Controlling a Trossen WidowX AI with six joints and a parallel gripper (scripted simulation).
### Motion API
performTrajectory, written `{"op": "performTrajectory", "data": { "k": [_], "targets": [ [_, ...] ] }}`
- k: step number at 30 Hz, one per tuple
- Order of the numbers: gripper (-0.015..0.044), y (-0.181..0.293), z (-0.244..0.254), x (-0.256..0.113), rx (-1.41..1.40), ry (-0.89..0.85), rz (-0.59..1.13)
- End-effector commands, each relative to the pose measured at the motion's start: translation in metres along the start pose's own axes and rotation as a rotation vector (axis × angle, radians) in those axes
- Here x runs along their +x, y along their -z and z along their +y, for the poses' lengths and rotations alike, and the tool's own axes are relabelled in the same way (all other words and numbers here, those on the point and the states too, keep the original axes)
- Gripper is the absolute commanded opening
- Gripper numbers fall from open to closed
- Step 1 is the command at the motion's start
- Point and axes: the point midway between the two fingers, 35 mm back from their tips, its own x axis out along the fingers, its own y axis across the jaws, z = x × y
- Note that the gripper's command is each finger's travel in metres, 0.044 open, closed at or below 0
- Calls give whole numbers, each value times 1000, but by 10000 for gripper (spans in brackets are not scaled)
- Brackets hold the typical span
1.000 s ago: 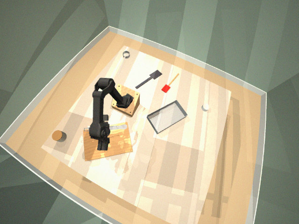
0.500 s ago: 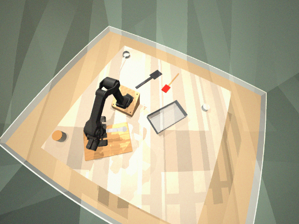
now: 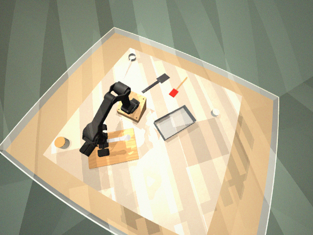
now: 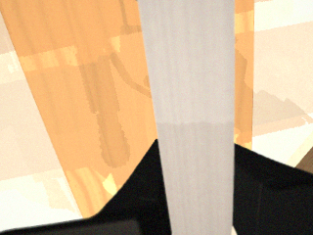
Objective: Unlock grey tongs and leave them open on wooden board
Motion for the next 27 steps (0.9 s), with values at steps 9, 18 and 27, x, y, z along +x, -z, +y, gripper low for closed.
{"op": "performTrajectory", "data": {
  "k": [9, 18, 27],
  "targets": [
    [-150, -5, 6, -6, -22, -49, -5],
    [-150, -6, 8, 6, -22, -49, -5],
    [-150, -8, 10, 20, -21, -49, -5]
  ]
}}
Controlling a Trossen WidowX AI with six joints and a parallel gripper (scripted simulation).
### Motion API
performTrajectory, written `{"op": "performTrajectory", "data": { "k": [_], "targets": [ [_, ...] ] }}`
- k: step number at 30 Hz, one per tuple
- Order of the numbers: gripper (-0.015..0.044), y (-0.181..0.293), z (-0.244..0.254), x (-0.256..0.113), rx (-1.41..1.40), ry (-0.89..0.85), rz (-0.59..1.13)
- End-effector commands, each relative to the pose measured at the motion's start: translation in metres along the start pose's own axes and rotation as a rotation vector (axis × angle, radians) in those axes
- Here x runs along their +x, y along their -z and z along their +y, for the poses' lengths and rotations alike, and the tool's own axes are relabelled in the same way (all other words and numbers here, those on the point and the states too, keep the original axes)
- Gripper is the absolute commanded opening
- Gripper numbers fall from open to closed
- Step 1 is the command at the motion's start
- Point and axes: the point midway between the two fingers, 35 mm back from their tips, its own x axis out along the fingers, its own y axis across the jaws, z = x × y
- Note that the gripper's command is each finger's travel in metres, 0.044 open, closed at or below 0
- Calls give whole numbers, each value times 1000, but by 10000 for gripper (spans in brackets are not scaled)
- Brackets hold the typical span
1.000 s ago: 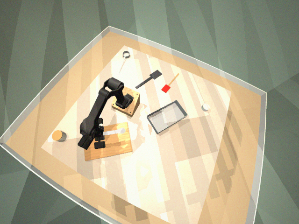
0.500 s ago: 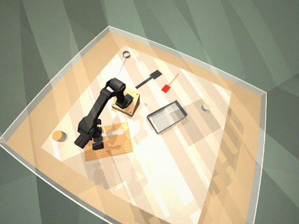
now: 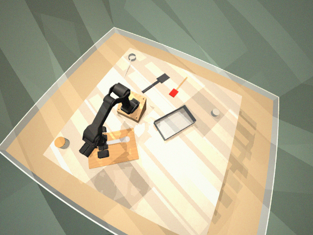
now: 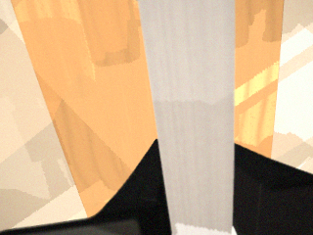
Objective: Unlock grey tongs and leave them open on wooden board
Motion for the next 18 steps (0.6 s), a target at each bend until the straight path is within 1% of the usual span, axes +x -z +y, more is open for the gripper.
{"op": "performTrajectory", "data": {
  "k": [1, 18],
  "targets": [
    [-150, -1, 1, 5, 1, -2, -3],
    [-150, -2, 2, 34, 1, -2, -2]
  ]
}}
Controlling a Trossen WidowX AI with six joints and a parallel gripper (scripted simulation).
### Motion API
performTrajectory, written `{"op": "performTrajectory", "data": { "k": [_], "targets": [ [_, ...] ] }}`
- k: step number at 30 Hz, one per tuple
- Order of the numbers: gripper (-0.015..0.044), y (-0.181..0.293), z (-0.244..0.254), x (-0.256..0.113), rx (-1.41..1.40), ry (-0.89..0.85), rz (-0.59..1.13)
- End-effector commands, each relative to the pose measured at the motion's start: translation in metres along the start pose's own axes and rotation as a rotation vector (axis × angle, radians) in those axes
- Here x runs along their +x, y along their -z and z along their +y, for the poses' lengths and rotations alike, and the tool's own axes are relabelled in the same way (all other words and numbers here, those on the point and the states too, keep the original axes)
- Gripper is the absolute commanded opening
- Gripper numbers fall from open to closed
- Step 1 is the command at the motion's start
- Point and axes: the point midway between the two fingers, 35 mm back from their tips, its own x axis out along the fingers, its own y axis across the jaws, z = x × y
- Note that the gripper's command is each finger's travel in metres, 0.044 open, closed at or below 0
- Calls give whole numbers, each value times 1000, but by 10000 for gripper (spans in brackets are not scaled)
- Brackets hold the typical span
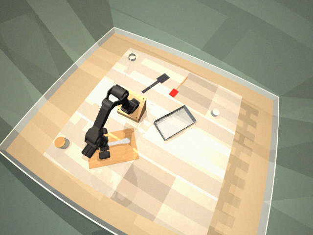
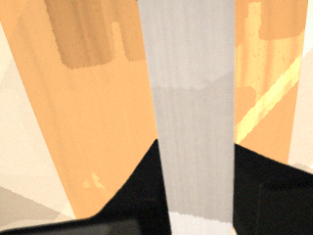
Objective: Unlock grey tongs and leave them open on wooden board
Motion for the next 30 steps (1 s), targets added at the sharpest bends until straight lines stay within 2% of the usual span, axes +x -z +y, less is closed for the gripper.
{"op": "performTrajectory", "data": {
  "k": [1, 30],
  "targets": [
    [-150, 0, 0, 6, 4, -1, -4],
    [-150, 3, -3, 53, 4, -1, -3]
  ]
}}
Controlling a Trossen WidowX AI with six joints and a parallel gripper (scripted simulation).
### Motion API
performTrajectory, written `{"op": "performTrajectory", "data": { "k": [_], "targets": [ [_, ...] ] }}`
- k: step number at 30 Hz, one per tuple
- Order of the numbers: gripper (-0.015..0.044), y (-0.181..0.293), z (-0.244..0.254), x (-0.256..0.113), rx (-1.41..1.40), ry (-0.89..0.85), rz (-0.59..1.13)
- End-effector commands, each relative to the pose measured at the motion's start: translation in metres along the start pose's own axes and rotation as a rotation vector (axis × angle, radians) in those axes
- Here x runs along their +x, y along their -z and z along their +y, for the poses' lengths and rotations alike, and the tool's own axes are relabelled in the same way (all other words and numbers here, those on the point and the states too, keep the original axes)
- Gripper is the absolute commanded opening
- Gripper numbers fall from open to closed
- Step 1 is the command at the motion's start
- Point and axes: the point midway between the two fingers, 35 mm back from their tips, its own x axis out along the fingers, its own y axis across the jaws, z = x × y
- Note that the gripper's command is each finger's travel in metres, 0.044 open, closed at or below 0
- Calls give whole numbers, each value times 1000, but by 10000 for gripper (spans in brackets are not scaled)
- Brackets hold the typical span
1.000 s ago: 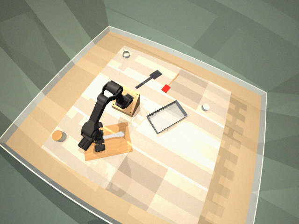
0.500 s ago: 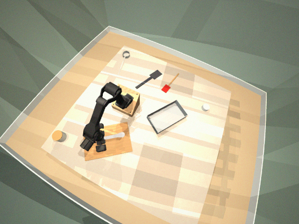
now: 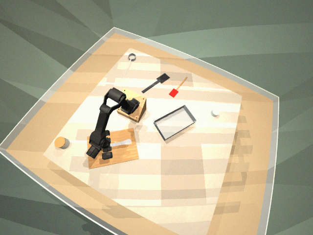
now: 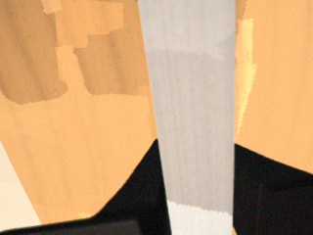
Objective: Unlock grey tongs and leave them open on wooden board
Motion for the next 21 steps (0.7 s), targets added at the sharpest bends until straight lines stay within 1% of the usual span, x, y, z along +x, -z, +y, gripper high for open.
{"op": "performTrajectory", "data": {
  "k": [1, 10, 21],
  "targets": [
    [-150, 1, 0, 5, 4, 0, -4],
    [-150, 2, -1, 12, 4, 0, -4],
    [139, 2, -2, 12, 0, 1, 2]
  ]
}}
